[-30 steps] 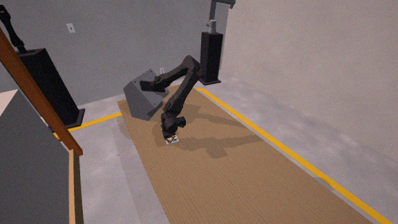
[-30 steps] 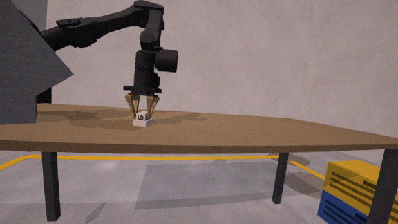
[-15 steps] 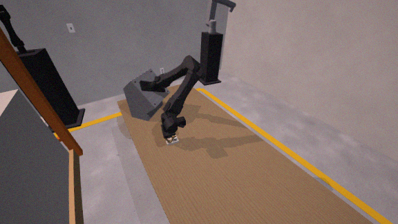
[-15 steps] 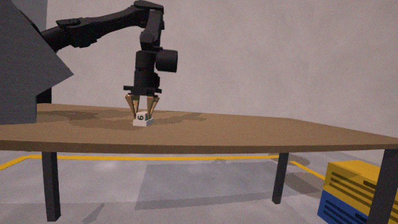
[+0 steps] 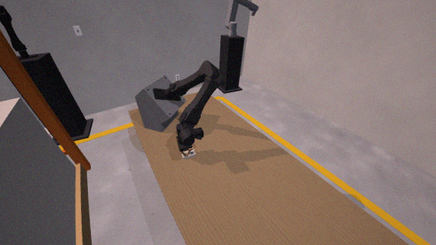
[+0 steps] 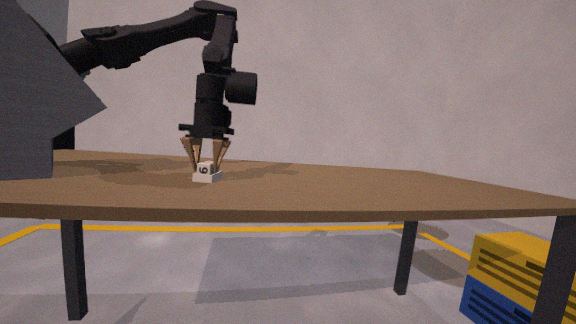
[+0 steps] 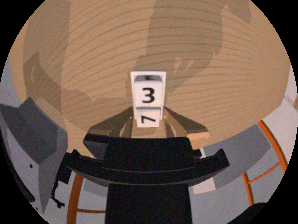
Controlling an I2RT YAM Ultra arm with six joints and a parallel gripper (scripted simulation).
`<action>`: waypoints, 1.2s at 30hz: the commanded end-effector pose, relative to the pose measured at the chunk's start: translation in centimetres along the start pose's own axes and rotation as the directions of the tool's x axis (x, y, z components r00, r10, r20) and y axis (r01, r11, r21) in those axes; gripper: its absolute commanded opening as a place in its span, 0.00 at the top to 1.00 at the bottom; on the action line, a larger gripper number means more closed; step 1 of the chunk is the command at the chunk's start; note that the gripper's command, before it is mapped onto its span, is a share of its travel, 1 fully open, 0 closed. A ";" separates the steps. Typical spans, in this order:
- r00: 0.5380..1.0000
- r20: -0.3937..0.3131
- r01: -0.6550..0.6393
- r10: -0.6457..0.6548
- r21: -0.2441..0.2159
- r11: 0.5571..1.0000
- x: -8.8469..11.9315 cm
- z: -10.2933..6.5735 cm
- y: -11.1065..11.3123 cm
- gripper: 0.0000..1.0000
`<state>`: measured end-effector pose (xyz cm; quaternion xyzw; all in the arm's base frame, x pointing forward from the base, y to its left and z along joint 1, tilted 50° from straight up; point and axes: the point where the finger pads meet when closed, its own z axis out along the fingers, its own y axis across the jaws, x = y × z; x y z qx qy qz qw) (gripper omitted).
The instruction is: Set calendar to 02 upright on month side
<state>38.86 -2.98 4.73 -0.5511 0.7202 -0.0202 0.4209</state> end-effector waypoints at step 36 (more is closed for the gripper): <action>1.000 0.000 0.003 -0.003 0.009 1.000 0.0 -0.2 -0.4 0.74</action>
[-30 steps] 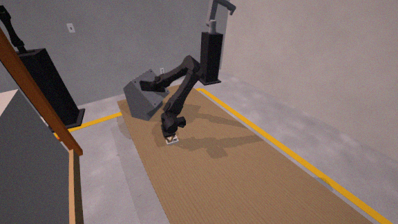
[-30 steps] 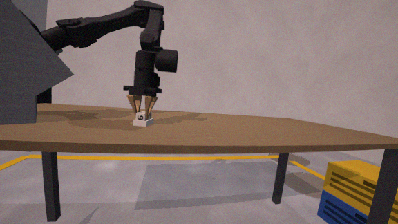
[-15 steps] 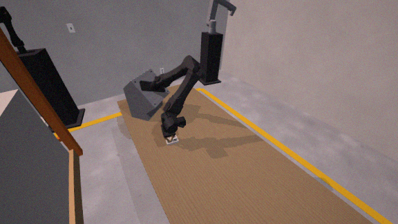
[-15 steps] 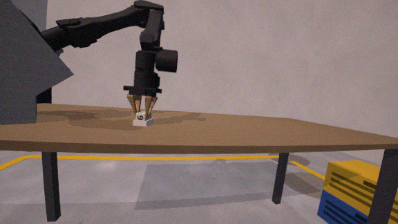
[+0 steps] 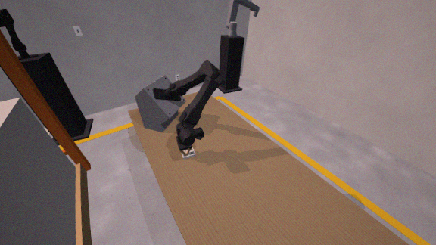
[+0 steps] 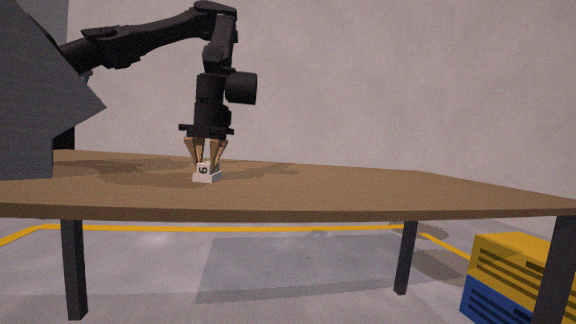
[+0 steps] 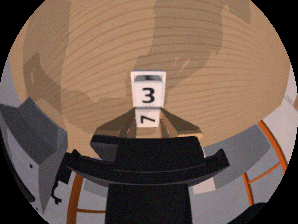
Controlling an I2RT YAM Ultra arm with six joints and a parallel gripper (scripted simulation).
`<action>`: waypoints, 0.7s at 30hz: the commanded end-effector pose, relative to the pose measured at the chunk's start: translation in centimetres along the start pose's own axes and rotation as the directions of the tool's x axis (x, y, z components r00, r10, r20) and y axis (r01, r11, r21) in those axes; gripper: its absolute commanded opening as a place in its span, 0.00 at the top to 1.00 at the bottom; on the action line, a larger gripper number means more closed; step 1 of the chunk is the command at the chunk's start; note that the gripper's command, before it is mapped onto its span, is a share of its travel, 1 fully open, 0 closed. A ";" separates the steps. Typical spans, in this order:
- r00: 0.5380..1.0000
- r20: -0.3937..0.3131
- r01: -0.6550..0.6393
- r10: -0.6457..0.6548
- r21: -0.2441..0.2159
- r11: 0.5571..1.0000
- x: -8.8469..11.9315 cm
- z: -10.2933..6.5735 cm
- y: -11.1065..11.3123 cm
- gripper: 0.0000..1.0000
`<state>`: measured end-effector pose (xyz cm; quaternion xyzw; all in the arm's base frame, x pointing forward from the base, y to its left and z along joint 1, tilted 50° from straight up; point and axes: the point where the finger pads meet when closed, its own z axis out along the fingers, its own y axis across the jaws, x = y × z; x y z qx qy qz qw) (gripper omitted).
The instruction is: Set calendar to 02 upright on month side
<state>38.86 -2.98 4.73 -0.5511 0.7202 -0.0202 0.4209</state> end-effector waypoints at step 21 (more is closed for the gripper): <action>1.000 -0.002 0.004 -0.004 0.009 1.000 0.0 -8.8 -0.3 0.74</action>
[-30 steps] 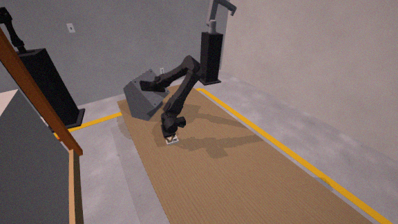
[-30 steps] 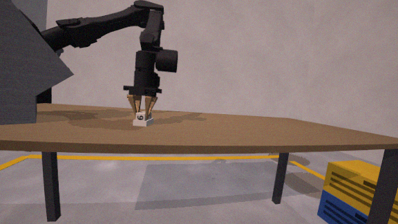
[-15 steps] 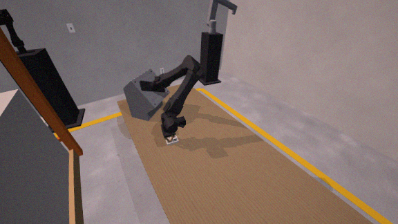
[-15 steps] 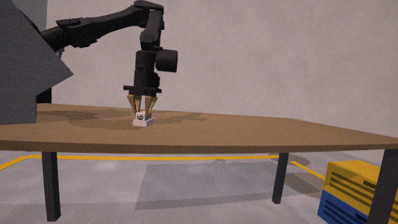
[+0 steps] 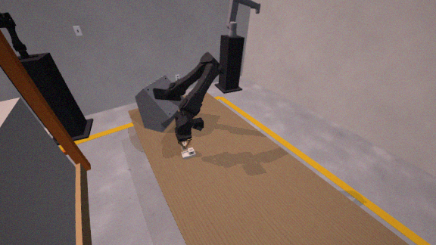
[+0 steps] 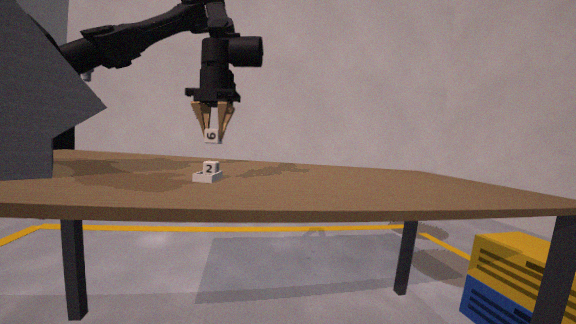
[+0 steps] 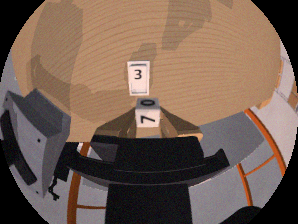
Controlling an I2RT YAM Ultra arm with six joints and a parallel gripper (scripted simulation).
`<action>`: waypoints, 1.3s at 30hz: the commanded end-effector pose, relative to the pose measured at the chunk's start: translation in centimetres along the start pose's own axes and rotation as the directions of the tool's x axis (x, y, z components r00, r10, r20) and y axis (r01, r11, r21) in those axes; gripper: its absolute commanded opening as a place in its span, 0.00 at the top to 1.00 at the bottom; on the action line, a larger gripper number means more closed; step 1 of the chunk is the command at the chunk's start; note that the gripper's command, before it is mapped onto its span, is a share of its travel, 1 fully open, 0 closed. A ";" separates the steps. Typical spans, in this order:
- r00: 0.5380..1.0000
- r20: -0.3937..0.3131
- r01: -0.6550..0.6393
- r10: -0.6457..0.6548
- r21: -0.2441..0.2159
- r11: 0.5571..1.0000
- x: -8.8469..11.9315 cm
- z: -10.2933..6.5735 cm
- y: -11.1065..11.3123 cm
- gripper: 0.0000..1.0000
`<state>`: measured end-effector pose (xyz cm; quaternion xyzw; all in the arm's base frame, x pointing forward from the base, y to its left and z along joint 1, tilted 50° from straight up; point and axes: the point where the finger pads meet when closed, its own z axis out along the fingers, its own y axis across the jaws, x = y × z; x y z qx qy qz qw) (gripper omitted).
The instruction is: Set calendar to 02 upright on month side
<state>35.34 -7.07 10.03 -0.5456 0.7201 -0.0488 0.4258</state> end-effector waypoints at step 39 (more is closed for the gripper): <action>0.882 -0.037 -0.470 0.469 -0.065 0.880 -8.3 -1.7 1.2 0.74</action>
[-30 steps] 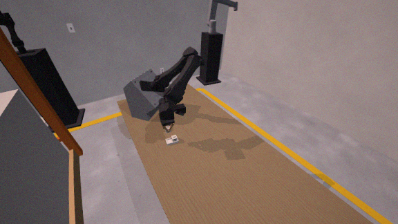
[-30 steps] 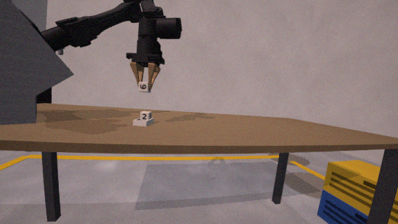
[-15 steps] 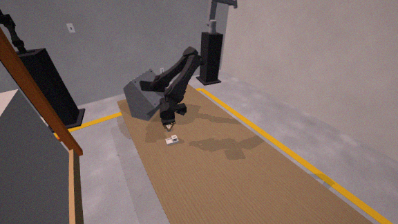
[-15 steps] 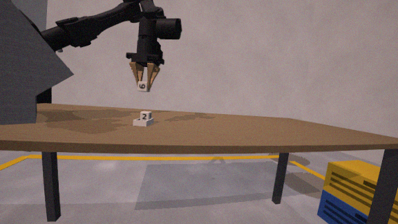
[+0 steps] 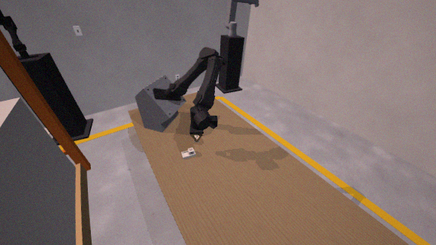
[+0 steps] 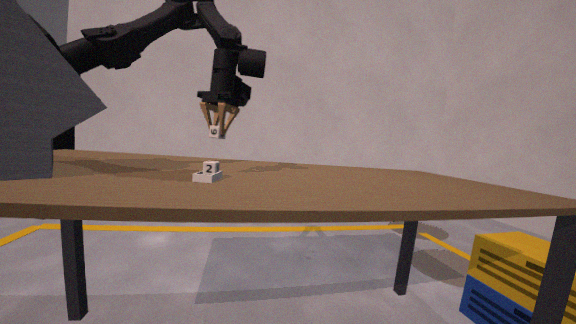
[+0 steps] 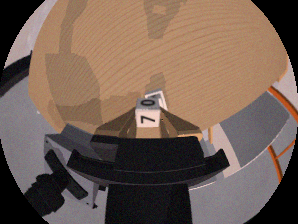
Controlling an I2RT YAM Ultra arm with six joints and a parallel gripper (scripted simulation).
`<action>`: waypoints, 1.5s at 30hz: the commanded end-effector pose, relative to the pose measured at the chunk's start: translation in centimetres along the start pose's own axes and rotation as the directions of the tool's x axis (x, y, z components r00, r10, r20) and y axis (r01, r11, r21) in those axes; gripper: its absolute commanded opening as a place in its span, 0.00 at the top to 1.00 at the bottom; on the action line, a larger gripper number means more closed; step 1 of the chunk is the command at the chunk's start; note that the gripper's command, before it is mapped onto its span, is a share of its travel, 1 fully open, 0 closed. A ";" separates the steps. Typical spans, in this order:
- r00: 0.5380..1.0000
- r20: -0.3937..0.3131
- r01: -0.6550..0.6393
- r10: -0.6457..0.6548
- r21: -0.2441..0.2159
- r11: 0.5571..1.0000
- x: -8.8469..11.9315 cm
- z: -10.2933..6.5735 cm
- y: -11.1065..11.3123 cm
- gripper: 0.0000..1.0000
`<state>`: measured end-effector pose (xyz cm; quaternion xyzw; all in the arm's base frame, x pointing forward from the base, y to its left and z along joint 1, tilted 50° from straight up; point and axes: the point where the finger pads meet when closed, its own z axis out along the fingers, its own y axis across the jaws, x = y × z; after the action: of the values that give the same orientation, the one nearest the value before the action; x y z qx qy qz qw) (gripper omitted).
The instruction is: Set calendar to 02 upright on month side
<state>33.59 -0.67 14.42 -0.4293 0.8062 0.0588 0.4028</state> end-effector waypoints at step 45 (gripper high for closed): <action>0.766 0.047 -0.642 0.641 0.012 0.767 -8.6 0.0 4.5 0.74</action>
<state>32.59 7.70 19.24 -0.1234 0.8984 0.1920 0.3752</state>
